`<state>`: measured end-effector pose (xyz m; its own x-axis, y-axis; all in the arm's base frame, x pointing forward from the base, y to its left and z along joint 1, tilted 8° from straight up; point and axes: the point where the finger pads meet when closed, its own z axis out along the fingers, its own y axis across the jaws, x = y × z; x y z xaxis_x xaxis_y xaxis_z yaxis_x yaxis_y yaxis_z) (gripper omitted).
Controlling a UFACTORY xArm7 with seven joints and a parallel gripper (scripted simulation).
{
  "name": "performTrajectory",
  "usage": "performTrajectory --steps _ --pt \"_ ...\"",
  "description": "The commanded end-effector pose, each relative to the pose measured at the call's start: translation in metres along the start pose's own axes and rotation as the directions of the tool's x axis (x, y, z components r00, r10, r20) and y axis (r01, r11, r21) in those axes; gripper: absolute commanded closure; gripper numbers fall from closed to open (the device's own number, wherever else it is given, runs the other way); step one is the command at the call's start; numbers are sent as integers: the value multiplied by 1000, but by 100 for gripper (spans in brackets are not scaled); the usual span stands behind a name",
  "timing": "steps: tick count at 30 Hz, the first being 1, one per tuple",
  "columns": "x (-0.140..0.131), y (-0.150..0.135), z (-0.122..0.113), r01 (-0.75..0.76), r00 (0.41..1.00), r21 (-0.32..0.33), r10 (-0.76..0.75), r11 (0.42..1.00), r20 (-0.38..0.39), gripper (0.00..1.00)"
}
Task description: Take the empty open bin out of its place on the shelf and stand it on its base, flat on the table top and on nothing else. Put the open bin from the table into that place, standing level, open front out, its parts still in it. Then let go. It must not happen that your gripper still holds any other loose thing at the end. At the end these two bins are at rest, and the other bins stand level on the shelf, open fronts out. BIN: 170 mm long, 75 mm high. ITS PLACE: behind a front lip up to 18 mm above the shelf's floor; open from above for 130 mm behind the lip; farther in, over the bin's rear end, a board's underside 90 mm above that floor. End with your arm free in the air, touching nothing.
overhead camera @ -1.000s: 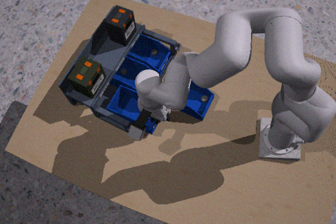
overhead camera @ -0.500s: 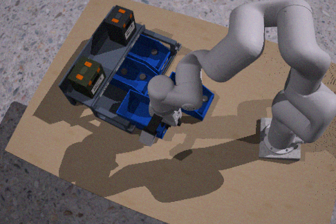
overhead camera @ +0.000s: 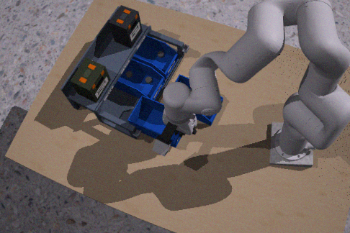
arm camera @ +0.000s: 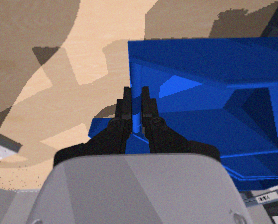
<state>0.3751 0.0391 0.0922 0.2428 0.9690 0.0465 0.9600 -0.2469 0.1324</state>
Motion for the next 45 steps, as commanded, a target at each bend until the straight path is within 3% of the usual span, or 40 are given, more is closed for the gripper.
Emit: performTrajectory --steps 1,45 --pt "0 -3 -1 0 1000 -4 0 1000 -1 100" --pt "0 -18 -1 0 1000 -4 0 1000 -1 100"
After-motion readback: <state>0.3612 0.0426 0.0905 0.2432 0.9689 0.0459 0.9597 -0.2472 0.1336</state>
